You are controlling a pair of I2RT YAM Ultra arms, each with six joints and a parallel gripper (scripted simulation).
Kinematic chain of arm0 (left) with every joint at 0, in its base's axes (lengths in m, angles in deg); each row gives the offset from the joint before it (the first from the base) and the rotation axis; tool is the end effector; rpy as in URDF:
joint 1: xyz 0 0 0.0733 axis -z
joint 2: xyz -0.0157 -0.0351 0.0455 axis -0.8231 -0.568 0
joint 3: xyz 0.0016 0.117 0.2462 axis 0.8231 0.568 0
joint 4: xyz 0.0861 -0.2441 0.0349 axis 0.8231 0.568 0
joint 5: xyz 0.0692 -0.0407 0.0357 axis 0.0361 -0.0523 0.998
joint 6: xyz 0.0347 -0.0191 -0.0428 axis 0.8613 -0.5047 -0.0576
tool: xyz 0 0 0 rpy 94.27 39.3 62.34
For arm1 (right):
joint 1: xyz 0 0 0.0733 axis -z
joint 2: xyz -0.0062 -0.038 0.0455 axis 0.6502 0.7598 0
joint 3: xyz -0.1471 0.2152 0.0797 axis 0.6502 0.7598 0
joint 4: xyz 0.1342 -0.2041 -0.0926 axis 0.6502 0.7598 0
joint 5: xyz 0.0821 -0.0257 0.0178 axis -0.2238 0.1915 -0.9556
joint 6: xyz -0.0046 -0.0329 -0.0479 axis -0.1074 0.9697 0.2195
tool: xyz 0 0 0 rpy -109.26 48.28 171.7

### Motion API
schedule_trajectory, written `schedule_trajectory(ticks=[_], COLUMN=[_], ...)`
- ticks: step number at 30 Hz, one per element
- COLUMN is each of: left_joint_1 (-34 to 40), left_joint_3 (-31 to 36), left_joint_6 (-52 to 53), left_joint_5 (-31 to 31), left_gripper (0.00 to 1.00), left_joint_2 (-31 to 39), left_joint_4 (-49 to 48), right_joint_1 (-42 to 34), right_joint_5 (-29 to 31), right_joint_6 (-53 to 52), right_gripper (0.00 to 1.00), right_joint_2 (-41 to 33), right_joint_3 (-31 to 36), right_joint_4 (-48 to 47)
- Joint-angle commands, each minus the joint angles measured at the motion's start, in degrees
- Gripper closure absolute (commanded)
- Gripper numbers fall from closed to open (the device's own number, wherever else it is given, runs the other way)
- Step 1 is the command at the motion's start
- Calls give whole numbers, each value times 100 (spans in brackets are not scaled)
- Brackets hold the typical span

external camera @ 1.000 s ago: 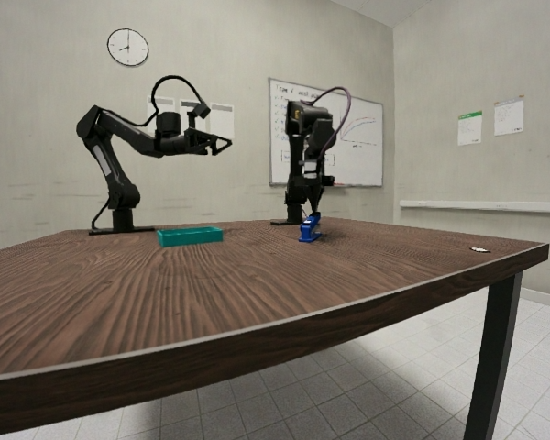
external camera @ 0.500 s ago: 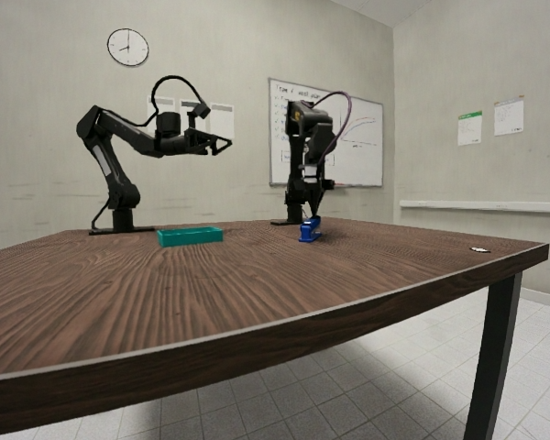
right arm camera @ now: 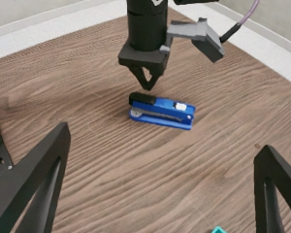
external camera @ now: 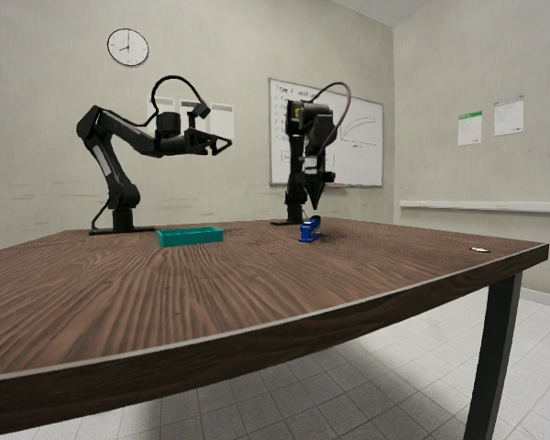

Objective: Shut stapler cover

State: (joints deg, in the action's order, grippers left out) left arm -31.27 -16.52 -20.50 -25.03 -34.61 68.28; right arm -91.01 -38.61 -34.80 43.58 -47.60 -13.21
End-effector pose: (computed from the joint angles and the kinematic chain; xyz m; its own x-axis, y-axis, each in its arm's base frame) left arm 0.3010 -0.1338 0.2188 -0.6059 0.7955 -0.0002 0.7955 0.6059 -0.0009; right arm 0.1573 0.1883 0.2741 -0.0799 0.0761 -0.9939 -0.7298 0.6747 0.1103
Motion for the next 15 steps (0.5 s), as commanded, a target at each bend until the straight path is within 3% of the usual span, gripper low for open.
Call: schedule_trajectory(ticks=[1,14,15], left_joint_1=[52,53,53], left_joint_3=[-192,-201,-203], left_joint_6=[57,52,6], left_joint_5=[9,9,-25], left_gripper=[100,100,89], left_joint_2=[154,154,158], left_joint_4=[270,235,105], right_joint_1=[14,14,14], right_joint_5=[-65,-65,-115], right_joint_6=[12,12,52], right_gripper=[0,0,0], right_joint_2=[-96,-96,-95], right_joint_3=[19,19,21], right_joint_4=[36,36,125])
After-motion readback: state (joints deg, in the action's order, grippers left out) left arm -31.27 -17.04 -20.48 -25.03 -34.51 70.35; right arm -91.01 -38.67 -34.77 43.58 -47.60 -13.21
